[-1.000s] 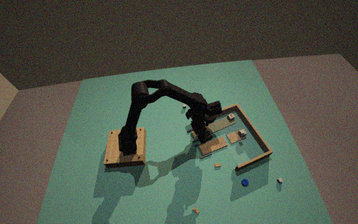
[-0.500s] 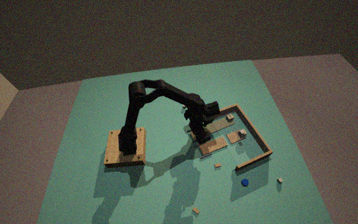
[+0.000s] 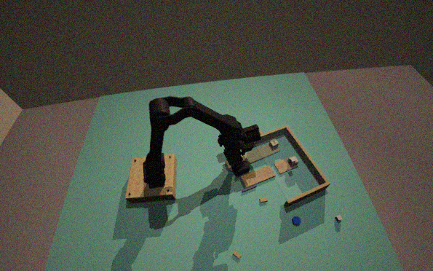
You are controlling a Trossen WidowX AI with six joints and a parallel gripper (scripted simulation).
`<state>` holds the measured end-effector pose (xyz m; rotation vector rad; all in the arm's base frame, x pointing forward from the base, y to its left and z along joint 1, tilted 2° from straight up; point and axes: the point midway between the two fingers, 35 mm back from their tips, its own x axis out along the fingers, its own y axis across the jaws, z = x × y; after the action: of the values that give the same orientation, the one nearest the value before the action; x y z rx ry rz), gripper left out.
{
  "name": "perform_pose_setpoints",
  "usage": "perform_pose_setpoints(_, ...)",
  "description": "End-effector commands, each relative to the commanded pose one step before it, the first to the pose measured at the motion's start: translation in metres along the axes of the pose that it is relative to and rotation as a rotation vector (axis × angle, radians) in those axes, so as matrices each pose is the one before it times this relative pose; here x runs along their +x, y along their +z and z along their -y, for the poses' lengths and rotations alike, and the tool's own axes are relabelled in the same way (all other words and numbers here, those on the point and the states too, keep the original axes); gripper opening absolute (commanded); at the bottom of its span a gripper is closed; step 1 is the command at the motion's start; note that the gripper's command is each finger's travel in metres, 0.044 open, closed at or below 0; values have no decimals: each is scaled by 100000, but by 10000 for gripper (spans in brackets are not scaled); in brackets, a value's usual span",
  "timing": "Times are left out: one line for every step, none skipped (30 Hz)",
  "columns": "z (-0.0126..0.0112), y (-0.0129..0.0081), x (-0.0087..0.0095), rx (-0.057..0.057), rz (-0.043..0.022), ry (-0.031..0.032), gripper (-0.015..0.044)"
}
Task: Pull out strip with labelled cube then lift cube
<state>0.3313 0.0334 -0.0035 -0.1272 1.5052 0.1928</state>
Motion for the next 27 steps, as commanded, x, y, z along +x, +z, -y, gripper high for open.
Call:
perform_pose_setpoints(-32, -1292, 432, -326, -2049, -45, 0)
perform_pose_setpoints(-5, -151, 8, 0, -13, 0, 0)
perform_pose_setpoints(-5, -153, 8, 0, -13, 0, 0)
perform_pose_setpoints(-5, -149, 8, 0, -13, 0, 0)
perform_pose_setpoints(-5, -151, 8, 0, -13, 0, 0)
perform_pose_setpoints(-5, -147, 7, 0, -12, 0, 0)
perform_pose_setpoints(-5, -150, 8, 0, -13, 0, 0)
perform_pose_setpoints(-5, -145, 7, 0, -12, 0, 0)
perform_pose_setpoints(-5, -148, 8, 0, -13, 0, 0)
perform_pose_setpoints(-5, -144, 7, 0, -12, 0, 0)
perform_pose_setpoints(-5, -147, 8, 0, -13, 0, 0)
perform_pose_setpoints(-4, -141, 7, 0, -12, 0, 0)
perform_pose_setpoints(-5, -145, 8, 0, -12, 0, 0)
perform_pose_setpoints(-5, -163, 8, 1, -14, 0, 0)
perform_pose_setpoints(-6, -168, 9, 1, -14, 0, 0)
perform_pose_setpoints(-5, -158, 8, 1, -13, 0, 0)
perform_pose_setpoints(-5, -159, 9, 1, -13, 0, 0)
perform_pose_setpoints(-5, -154, 5, 0, -13, 0, 0)
perform_pose_setpoints(-5, -155, 6, 0, -13, 0, 0)
perform_pose_setpoints(-5, -152, 4, 0, -13, 0, 0)
perform_pose_setpoints(-5, -153, 4, 0, -13, 0, 0)
perform_pose_setpoints(-5, -150, 3, 0, -13, 0, 0)
perform_pose_setpoints(-5, -152, 4, 0, -13, 0, 0)
perform_pose_setpoints(-5, -148, 3, 0, -13, 0, 0)
perform_pose_setpoints(-5, -150, 3, 0, -13, 0, 0)
perform_pose_setpoints(-5, -147, 2, 0, -12, 0, 0)
perform_pose_setpoints(-5, -150, 3, 0, -13, 0, 0)
